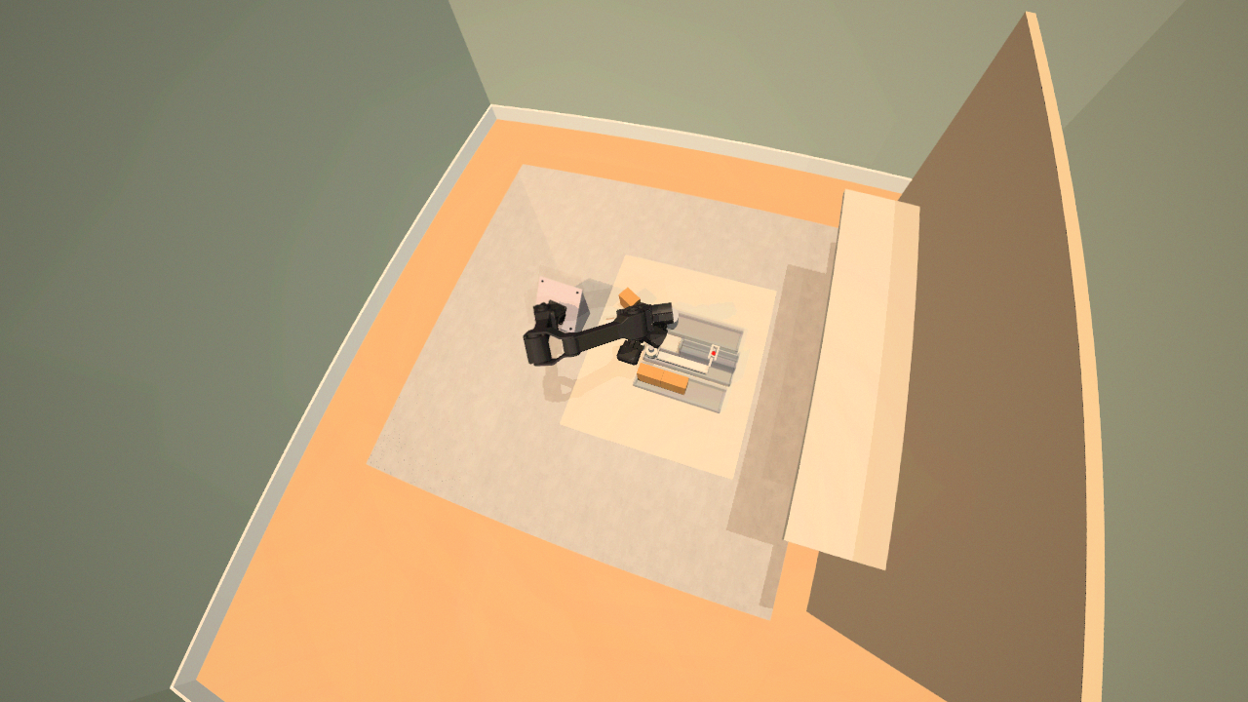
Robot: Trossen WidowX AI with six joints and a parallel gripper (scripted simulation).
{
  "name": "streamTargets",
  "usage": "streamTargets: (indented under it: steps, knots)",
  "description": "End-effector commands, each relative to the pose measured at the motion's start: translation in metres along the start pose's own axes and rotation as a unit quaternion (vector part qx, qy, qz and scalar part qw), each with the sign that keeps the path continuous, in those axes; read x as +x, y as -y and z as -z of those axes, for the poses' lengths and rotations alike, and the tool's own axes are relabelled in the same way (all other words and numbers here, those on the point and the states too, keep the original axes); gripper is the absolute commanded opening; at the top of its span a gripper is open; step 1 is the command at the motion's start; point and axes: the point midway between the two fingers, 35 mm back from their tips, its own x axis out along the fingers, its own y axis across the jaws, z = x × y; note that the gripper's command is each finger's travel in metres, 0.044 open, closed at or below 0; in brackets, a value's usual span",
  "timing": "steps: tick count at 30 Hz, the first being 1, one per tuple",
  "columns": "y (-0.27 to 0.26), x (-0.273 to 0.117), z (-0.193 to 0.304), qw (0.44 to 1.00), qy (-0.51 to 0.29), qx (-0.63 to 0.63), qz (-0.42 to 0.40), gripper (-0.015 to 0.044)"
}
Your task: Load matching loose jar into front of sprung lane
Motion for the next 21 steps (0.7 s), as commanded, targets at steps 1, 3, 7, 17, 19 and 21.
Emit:
streamTargets:
  steps: [1,3,7,17,19,21]
  knots:
    - [0.0007,0.0053,0.0002,1.0,-0.001,-0.001,0.002,0.0]
    - [0.0007,0.0053,-0.0002,1.0,-0.001,-0.001,0.002,0.0]
    - [0.0006,0.0053,-0.0016,1.0,-0.001,-0.001,0.002,0.0]
    - [0.0006,0.0055,-0.0056,1.0,-0.001,-0.001,0.002,0.0]
    - [0.0006,0.0055,-0.0065,1.0,-0.001,-0.001,0.002,0.0]
    - [0.0006,0.0055,-0.0073,1.0,-0.001,-0.001,0.002,0.0]
